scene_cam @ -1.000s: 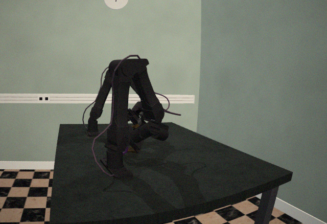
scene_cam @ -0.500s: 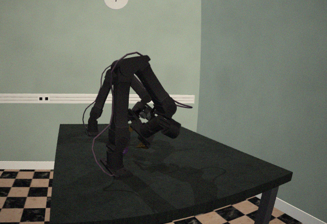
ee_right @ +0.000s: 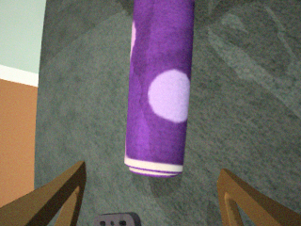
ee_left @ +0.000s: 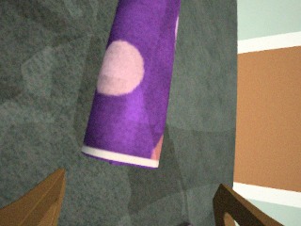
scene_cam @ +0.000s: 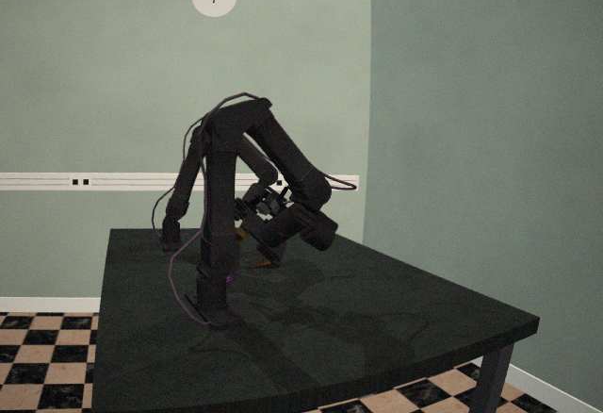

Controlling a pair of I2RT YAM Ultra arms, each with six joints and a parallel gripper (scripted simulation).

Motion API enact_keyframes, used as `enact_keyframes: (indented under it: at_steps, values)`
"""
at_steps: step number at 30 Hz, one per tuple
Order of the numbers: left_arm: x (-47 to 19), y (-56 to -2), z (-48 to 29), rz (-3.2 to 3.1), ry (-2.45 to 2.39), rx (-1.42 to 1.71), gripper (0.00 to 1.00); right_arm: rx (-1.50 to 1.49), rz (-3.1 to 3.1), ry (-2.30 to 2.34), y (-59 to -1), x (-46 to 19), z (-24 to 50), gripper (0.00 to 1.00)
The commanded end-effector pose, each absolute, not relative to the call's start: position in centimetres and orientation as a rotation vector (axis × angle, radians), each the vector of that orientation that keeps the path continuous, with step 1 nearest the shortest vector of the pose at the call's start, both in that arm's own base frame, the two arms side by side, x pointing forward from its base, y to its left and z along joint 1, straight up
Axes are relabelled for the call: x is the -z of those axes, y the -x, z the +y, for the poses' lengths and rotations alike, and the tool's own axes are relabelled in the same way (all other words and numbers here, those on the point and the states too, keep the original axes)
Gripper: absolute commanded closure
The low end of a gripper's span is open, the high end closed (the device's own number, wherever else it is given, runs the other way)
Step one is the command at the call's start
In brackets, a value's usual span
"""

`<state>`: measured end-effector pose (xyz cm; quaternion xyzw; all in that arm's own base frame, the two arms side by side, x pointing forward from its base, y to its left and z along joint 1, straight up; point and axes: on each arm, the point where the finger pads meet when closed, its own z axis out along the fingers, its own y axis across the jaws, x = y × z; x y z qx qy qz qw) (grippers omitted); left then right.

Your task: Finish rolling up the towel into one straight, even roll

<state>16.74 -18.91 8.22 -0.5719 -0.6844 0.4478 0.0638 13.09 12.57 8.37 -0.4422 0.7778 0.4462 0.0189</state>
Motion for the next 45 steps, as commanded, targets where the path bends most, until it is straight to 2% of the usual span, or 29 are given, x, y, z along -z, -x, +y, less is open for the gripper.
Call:
enact_keyframes:
  at_steps: [1, 10, 12, 27, 45]
  values:
    - [-9.7, -17.3, -18.0, -2.131, 1.837, -1.292, 0.15, -1.261, 2.379, 1.421, -13.4, -9.9, 11.8, 0.15]
    - [-12.5, -17.0, -14.8, -2.253, 2.100, -1.037, 0.15, -0.897, 2.327, 1.528, -12.4, -12.7, 9.5, 0.15]
    - [-12.5, -17.0, -14.8, -2.253, 2.100, -1.037, 0.15, -0.897, 2.327, 1.528, -12.4, -12.7, 9.5, 0.15]
    - [-18.1, -16.4, -8.5, -2.403, 2.589, -0.383, 0.15, -0.198, 2.124, 1.651, -10.5, -18.2, 5.0, 0.15]
    - [-21.8, -16.0, -4.4, -2.410, 2.859, 0.160, 0.15, 0.232, 1.929, 1.669, -9.3, -21.8, 1.9, 0.15]
